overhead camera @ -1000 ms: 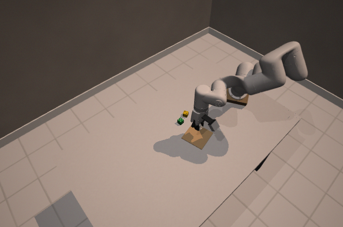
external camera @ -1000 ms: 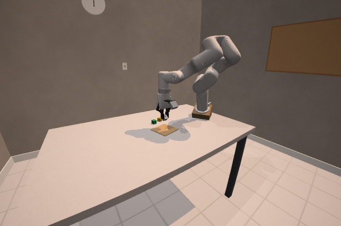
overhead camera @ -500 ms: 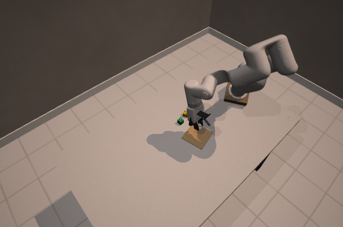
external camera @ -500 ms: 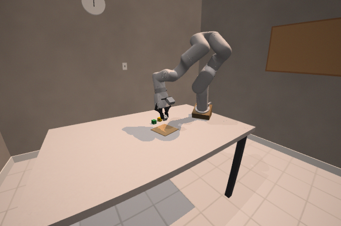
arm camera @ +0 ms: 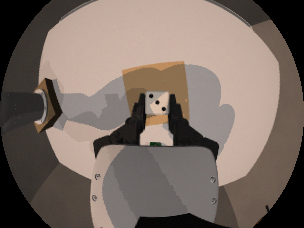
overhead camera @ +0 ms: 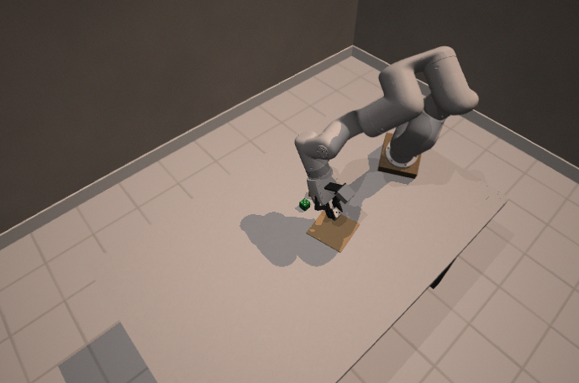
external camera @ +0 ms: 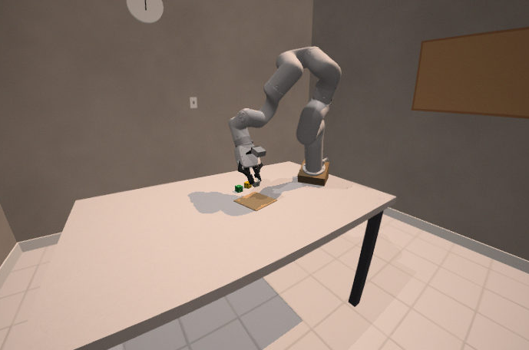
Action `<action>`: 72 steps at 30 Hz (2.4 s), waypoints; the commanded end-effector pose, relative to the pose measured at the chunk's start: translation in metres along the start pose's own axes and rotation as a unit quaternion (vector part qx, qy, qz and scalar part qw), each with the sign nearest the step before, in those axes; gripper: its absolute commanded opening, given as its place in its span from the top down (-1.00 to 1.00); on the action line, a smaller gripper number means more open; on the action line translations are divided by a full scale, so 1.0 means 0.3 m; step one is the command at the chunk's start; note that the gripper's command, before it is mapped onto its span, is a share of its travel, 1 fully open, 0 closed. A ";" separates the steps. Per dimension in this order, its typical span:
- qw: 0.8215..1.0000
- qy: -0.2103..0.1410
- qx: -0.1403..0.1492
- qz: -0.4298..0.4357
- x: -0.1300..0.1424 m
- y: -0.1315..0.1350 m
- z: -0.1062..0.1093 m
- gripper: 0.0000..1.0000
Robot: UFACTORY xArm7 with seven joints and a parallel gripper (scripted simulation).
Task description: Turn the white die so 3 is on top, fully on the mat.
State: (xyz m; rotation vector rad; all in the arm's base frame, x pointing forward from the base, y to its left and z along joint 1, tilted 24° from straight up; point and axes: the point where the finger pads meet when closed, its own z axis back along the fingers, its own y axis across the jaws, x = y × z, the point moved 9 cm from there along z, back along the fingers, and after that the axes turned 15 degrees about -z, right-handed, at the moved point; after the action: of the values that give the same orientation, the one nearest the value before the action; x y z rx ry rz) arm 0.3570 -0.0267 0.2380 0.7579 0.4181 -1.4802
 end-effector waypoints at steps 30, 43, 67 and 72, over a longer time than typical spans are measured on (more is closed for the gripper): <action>0.990 0.133 -0.036 0.001 0.094 0.030 -0.011 0.47; 0.990 0.133 -0.036 0.001 0.100 0.031 -0.023 0.47; 0.990 0.133 -0.036 0.001 0.145 0.043 -0.106 0.47; 0.990 0.133 -0.036 0.001 0.159 0.047 -0.132 0.47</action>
State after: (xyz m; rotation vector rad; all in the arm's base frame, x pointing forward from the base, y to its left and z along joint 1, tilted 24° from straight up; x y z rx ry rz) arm 0.3795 -0.0365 0.1857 0.9003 0.6718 -1.3572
